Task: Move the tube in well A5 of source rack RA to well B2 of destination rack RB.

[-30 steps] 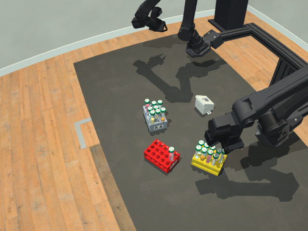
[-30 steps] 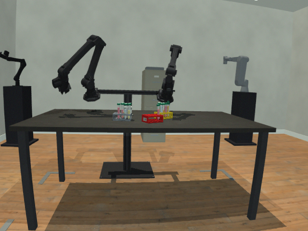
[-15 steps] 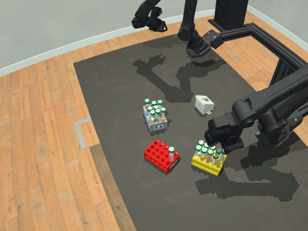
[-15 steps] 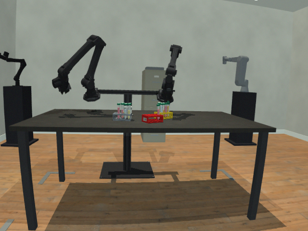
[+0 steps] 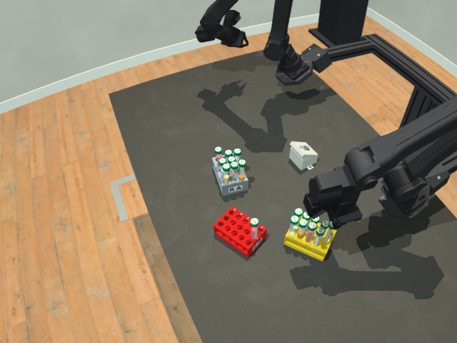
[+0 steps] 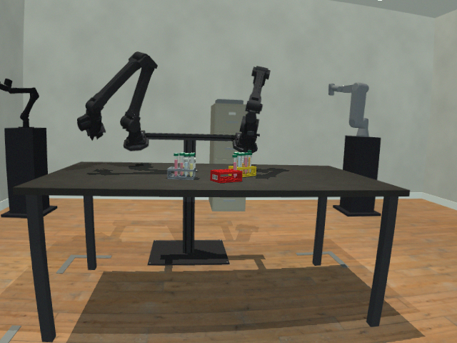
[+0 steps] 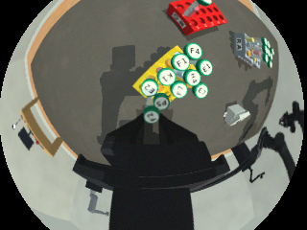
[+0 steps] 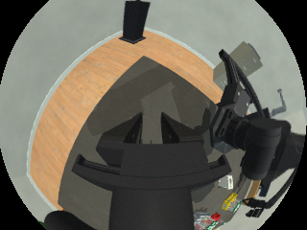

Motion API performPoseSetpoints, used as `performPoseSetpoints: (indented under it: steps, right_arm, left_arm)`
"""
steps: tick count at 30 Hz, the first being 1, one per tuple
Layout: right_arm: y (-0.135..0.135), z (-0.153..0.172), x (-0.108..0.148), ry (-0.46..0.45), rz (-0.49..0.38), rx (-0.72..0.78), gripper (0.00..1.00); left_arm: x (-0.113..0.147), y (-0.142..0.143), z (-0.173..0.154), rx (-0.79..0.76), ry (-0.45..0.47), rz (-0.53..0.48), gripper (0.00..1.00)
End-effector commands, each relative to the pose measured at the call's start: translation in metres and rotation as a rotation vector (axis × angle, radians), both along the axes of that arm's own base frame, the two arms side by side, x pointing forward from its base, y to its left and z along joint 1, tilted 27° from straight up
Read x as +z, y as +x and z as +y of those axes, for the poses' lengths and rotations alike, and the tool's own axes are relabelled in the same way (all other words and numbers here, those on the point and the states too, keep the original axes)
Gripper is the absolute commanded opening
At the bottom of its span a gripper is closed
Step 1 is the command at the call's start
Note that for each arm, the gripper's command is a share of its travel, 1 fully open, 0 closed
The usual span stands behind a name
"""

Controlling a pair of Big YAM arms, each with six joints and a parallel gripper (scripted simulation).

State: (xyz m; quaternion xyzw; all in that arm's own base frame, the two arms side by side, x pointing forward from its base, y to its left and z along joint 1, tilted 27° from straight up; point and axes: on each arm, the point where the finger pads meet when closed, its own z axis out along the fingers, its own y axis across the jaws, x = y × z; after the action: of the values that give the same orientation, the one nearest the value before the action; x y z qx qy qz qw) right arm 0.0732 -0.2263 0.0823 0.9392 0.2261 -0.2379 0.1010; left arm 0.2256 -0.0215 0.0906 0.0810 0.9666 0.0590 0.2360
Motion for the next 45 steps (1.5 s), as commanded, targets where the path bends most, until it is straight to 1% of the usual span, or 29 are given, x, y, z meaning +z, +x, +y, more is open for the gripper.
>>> performPoseSetpoints:
  steps: [1, 29, 45]
  right_arm:
    - [0.004, -0.005, 0.006, -0.014, -0.011, -0.001, 0.30]
    - [0.004, -0.005, 0.006, -0.014, -0.011, -0.001, 0.30]
    - [0.004, -0.005, 0.006, -0.014, -0.011, -0.001, 0.30]
  left_arm:
    - [-0.014, -0.003, 0.004, 0.004, 0.006, 0.021, 0.00]
    - [-0.030, -0.006, 0.007, 0.004, 0.006, 0.021, 0.00]
    - [-0.030, -0.006, 0.008, 0.005, 0.007, 0.021, 0.00]
